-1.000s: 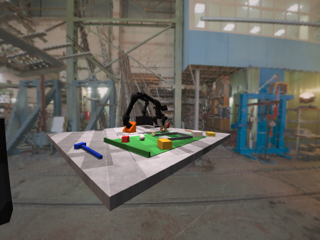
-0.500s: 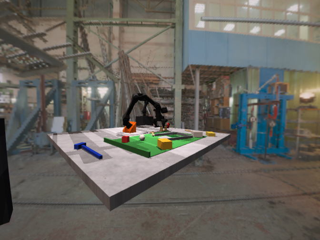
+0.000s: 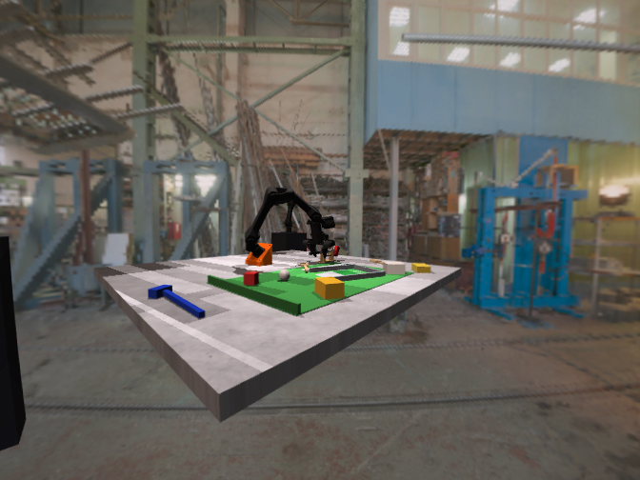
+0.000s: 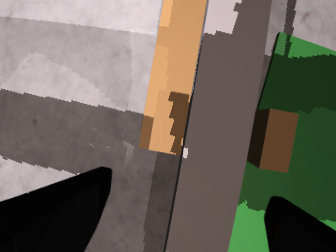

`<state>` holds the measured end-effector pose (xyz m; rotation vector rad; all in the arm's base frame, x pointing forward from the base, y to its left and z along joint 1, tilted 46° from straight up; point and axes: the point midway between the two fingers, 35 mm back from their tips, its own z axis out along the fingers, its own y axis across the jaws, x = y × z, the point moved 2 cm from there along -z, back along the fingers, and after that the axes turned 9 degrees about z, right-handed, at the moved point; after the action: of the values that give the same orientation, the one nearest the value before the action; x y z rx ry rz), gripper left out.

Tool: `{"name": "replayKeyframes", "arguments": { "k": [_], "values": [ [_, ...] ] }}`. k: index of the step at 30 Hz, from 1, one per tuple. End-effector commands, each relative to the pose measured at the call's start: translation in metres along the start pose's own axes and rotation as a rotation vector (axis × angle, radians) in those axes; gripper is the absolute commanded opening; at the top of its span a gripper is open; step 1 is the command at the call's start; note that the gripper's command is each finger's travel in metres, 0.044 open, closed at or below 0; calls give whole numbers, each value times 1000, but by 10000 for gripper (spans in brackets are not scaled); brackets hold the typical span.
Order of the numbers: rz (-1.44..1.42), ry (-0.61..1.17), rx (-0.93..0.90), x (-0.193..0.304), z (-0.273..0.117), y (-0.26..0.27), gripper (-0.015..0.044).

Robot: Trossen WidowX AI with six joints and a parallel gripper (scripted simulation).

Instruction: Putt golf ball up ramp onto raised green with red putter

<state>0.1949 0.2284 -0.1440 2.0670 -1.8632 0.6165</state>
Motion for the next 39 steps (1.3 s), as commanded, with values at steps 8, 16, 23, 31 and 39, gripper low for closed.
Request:
{"name": "replayKeyframes", "arguments": {
  "k": [8,16,23,31,39],
  "values": [
    [1,0,-1,0,0,0,40],
    [1,0,-1,-4,-9,-1,0],
    [0,-3,-1,-17,-50,-1,0],
    [-1,-3,-2,-26,-96,5,0],
    [149,10,15,1,-104,-16,0]
  ]
}}
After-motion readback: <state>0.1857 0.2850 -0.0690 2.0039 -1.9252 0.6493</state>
